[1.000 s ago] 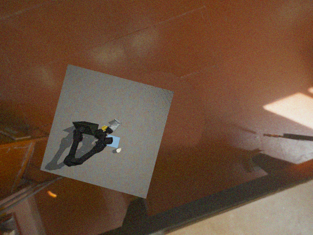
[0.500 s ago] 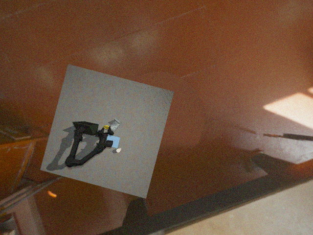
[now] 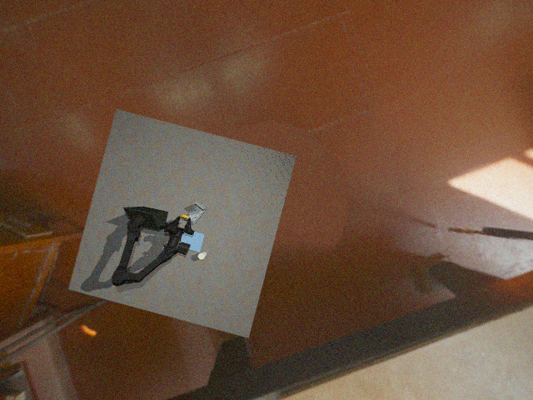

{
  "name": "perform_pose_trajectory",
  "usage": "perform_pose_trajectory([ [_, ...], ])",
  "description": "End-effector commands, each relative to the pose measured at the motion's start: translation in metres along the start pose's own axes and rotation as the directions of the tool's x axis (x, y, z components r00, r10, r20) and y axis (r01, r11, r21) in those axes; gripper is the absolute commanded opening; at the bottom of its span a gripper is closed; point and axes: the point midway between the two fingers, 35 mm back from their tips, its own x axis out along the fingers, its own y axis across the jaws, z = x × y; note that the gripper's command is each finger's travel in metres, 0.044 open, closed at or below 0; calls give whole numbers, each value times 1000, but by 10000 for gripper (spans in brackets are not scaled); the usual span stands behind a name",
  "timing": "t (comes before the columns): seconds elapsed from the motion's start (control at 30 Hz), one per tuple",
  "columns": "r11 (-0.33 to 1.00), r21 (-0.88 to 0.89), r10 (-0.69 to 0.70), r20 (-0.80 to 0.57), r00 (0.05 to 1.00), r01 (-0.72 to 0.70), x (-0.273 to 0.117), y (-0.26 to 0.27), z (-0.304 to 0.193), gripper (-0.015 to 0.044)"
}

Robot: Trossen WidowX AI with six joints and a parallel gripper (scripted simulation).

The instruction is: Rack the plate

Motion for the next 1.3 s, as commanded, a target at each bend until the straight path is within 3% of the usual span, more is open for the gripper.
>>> perform_pose_trajectory([
  [0.0, 996, 28, -87, 38, 995, 86, -2, 0, -5, 0],
  [0.53, 912, 116, -405, 93, 910, 394, -22, -1, -26, 0],
  [1.27, 913, 117, -402, 92, 911, 391, -3, -11, -21, 0],
])
